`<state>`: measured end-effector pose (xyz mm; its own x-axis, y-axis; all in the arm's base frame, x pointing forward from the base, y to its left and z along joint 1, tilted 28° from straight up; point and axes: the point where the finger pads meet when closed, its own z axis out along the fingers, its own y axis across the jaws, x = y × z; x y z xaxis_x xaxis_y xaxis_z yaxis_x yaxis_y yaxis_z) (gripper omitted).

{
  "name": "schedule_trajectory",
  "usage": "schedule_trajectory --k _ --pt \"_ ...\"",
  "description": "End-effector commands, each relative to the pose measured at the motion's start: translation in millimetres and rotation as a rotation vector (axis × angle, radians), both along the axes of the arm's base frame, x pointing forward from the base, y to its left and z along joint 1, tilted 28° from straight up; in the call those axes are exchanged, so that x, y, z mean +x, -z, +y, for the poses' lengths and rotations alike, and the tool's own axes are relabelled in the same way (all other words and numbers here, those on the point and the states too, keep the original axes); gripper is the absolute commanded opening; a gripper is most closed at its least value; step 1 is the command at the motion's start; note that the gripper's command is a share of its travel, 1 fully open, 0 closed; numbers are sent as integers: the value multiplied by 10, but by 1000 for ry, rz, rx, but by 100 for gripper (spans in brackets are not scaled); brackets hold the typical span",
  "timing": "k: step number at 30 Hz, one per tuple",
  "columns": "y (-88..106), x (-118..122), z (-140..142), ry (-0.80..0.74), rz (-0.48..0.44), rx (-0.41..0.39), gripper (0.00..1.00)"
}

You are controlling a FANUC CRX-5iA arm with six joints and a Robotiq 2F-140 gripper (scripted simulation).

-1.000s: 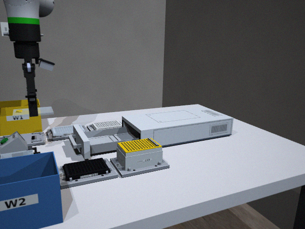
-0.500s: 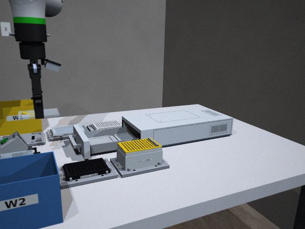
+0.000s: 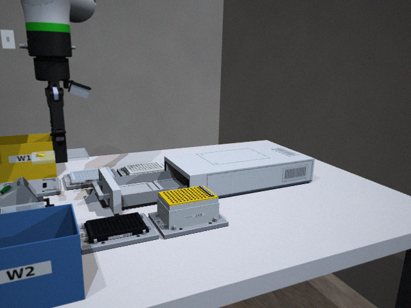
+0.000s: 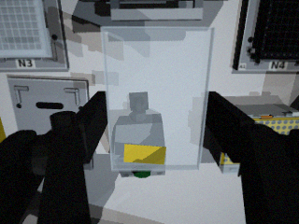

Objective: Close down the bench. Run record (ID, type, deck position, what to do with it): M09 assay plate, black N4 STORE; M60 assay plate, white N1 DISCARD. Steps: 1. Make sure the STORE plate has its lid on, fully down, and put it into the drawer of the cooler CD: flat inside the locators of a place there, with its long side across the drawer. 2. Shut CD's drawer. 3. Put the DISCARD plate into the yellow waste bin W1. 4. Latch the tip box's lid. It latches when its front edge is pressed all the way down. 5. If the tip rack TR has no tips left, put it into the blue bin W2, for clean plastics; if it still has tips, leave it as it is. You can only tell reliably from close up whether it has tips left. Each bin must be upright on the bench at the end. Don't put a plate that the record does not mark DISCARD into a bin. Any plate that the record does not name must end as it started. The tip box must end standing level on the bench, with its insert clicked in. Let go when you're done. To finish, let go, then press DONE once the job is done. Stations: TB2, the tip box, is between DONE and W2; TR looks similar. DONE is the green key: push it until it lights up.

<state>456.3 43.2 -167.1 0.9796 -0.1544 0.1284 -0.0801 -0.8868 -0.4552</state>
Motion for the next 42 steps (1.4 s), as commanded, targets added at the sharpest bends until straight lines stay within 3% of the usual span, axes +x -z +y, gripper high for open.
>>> schedule_trajectory --k 1,42 --pt "14 25 -48 0 -1 0 10" --pt "358 388 -899 0 -1 0 10"
